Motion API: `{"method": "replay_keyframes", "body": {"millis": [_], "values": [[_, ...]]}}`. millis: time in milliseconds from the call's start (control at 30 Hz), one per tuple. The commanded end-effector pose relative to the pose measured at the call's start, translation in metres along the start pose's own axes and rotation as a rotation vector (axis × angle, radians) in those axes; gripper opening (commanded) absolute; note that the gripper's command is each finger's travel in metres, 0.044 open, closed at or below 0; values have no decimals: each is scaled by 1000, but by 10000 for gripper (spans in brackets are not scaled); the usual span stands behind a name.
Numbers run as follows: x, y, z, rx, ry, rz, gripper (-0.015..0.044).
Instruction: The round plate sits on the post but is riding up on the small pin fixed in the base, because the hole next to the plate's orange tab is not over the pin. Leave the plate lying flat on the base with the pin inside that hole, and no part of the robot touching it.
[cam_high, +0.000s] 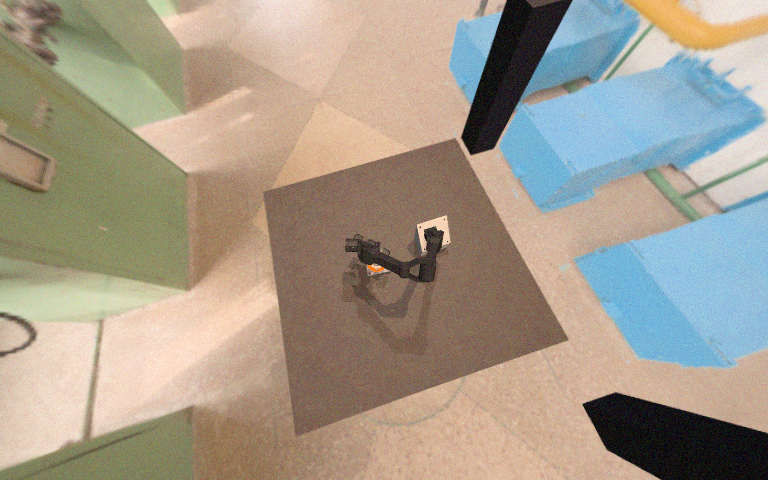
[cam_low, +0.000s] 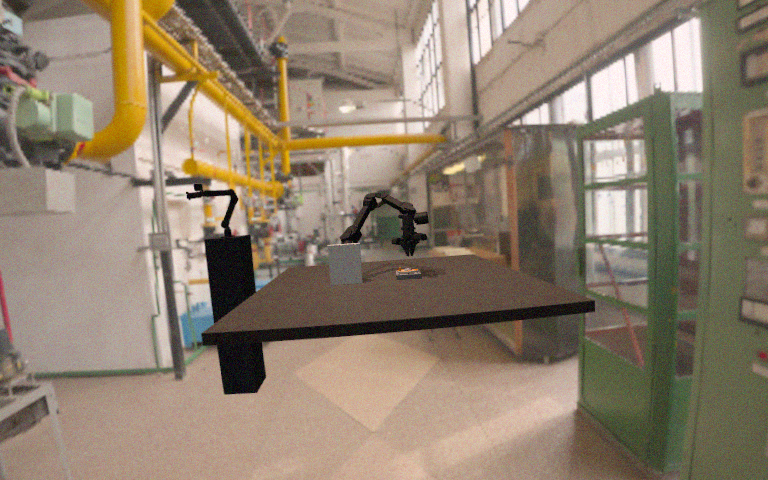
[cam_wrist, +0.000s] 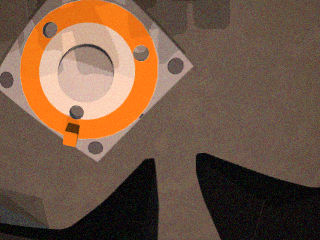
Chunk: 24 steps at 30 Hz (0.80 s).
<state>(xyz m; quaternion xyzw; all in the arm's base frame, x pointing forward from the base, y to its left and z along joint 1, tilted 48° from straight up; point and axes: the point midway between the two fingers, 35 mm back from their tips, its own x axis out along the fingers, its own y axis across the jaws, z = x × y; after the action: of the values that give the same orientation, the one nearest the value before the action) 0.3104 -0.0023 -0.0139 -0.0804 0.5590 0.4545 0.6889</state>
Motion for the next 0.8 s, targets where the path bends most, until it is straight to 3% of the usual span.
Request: {"method": "replay_keyframes", "body": {"millis": [0, 133, 633, 767], "values": [[8, 62, -10, 631, -118, 189, 0], [10, 74, -13, 770, -130, 240, 0], [11, 74, -13, 771, -130, 239, 0], [26, 75, -10, 771, -130, 238, 0]]}}
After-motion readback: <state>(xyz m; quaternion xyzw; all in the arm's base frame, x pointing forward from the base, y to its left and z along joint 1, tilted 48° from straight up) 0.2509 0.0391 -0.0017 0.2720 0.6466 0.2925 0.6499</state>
